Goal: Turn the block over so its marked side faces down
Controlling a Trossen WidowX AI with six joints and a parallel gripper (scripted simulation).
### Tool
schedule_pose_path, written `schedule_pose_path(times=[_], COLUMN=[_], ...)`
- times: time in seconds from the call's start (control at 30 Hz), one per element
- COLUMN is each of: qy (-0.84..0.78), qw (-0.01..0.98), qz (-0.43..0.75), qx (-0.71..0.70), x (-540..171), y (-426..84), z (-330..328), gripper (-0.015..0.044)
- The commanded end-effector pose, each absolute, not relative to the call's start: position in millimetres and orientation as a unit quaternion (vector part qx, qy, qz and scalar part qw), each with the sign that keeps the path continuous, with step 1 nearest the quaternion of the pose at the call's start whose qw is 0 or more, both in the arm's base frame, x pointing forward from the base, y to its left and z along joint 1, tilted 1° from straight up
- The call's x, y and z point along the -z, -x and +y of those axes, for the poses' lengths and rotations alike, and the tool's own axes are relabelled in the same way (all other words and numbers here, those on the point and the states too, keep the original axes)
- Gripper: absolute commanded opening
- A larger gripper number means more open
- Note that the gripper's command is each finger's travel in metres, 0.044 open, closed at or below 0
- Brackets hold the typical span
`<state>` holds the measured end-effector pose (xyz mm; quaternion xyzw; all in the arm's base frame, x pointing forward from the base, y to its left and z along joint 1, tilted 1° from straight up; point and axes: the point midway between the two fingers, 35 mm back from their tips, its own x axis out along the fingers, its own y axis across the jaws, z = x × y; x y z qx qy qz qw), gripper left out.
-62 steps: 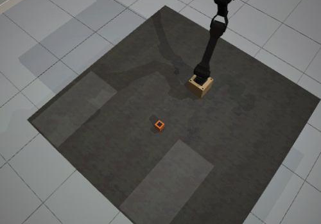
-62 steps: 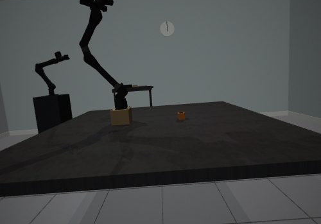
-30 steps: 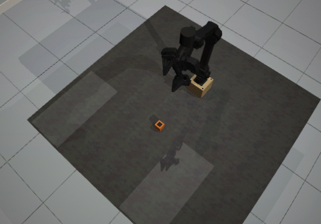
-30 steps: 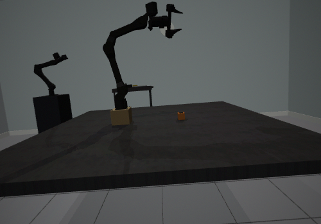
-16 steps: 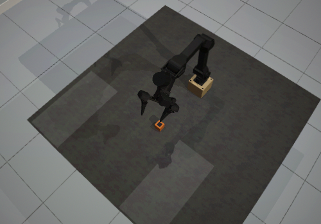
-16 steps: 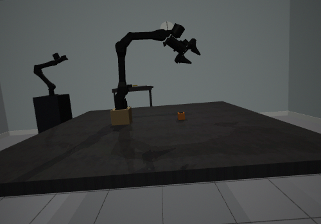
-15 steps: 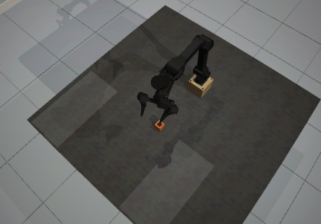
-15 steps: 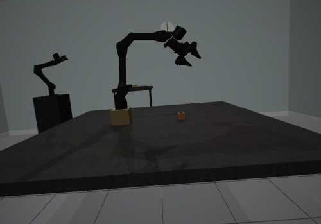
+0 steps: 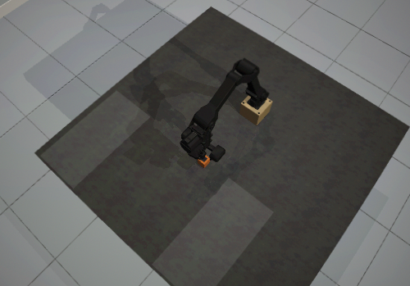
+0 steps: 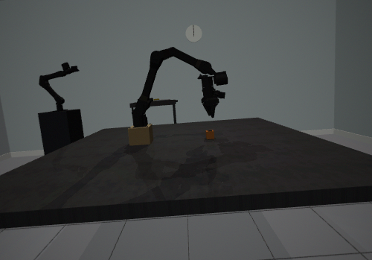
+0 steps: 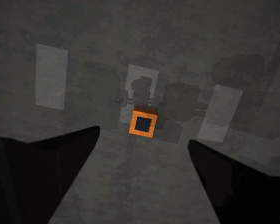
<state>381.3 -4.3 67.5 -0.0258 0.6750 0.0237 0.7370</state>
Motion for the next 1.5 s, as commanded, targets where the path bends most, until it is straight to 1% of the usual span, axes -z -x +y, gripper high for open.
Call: schedule_pose_path(times=[0.0,0.1,0.2,0.43,1.27,1.47], qy=[0.009,0.009,0.009,0.009,0.009,0.009], qw=[0.715,0.715,0.715,0.715,0.715,0.715], qz=[0.699,0.699,0.699,0.699,0.699,0.699], qx=[0.0,0.0,0.0,0.0,0.0,0.0], x=[-55.7,-52.9,-23.4,-7.5,27.1,27.1], y=[-369.3,-369.5,-370.0,-371.6,-372.2,-372.2], z=[-7.3,-7.4,-7.7,-8.2,-8.7,-8.7], gripper=[0.044,0.044,0.044,0.044,0.044,0.0282])
